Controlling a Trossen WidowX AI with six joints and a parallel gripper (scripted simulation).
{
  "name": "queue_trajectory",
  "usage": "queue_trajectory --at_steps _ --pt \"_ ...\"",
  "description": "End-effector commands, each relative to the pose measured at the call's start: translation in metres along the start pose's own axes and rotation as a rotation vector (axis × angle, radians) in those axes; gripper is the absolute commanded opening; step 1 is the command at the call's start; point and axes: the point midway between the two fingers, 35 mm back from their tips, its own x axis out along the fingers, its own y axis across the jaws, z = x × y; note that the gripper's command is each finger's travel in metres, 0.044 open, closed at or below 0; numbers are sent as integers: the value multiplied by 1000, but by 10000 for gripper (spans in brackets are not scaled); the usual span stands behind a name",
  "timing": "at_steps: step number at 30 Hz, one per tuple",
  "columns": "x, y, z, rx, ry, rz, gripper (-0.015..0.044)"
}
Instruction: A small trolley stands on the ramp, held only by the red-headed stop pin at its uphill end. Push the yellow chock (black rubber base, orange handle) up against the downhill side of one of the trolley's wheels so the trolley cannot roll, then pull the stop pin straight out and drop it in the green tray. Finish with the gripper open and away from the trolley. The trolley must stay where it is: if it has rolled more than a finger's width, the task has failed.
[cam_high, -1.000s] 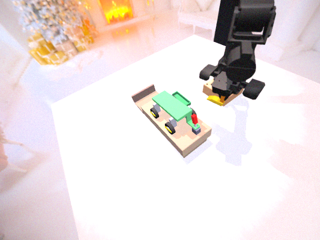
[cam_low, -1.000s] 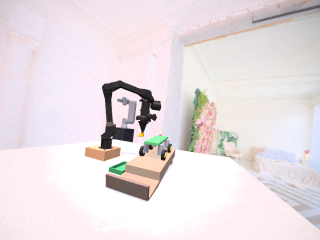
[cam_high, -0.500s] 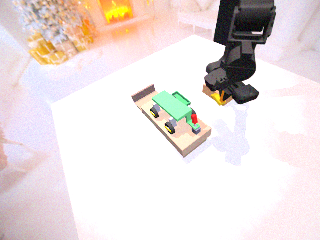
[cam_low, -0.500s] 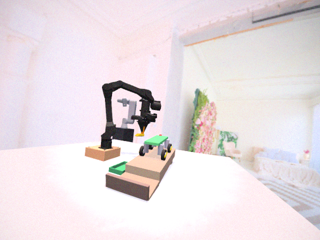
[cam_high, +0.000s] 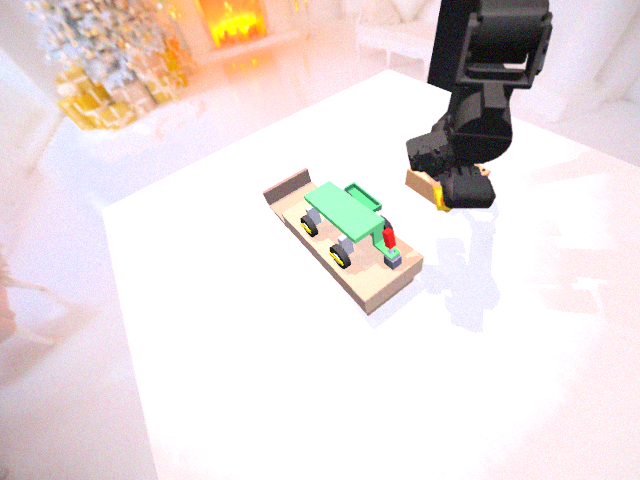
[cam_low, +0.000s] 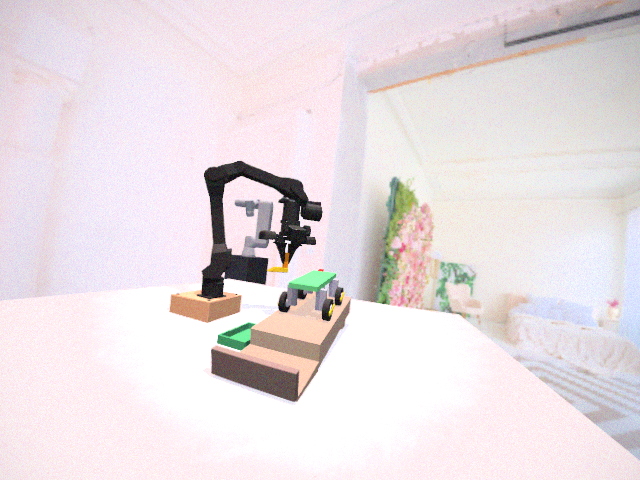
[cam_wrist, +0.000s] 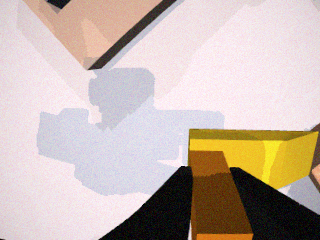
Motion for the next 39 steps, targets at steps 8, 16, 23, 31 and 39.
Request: queue_trajectory --at_steps 8,16,23,31,39 --pt "0 0 1 374 -5 -4 0" --pt "0 0 1 650 -6 -5 0" --pt "0 0 1 770 -6 -5 0" --pt "1 -7 11 804 -8 -5 0" --pt "2 -21 35 838 -10 -5 0"
